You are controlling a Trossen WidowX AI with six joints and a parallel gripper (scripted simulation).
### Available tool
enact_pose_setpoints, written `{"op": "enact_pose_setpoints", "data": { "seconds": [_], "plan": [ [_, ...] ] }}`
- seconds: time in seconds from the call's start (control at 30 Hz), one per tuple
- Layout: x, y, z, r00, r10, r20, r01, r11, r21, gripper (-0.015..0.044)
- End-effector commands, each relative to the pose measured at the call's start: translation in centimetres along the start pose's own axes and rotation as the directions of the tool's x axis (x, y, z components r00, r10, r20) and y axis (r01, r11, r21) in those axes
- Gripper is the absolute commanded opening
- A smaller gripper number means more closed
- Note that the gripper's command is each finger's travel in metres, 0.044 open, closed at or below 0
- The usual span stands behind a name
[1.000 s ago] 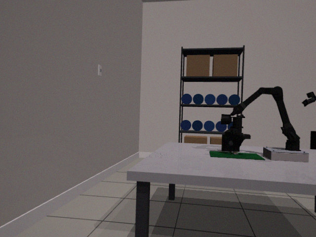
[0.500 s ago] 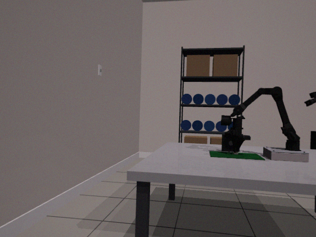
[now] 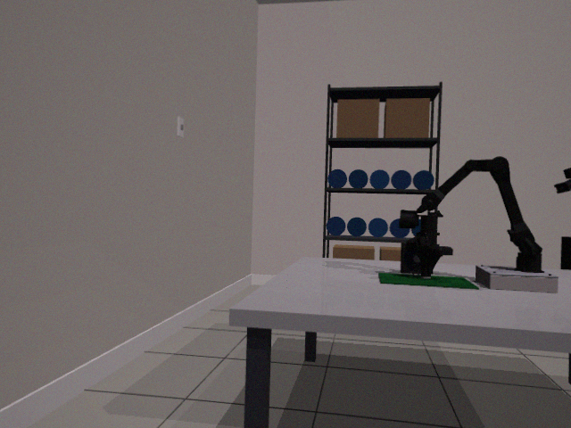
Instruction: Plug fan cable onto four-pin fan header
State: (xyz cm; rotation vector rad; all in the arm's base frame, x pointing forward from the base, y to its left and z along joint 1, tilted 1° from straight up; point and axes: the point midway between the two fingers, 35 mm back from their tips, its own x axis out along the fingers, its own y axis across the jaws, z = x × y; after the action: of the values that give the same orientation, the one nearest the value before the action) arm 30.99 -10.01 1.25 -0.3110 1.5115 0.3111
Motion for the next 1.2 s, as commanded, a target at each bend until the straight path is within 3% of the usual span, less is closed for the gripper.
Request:
{"op": "enact_pose_setpoints", "data": {
  "seconds": [0.0, 0.3, 0.4, 0.57, 0.73, 1.03, 1.17],
  "plan": [
    [0.0, 0.0, 0.0, 1.0, 0.0, 0.0, 0.0, 1.0, 0.0, 0.0026],
    [0.0, 0.0, 0.0, 1.0, 0.0, 0.0, 0.0, 1.0, 0.0, 0.026],
    [-0.3, 0.0, 0.0, 1.0, 0.0, 0.0, 0.0, 1.0, 0.0, 0.026],
    [-5.5, 0.0, 0.0, 1.0, 0.0, 0.002, 0.0, 1.0, 0.003, 0.026],
    [-5.6, 0.4, -0.6, 1.0, 0.0, 0.001, 0.0, 1.0, 0.003, 0.026],
    [-5.6, 6.2, -9.4, 1.0, 0.004, -0.005, -0.004, 1.0, 0.004, 0.026],
    [-5.4, 6.6, -10.0, 1.0, 0.005, -0.006, -0.005, 1.0, 0.004, 0.026]
  ]
}}
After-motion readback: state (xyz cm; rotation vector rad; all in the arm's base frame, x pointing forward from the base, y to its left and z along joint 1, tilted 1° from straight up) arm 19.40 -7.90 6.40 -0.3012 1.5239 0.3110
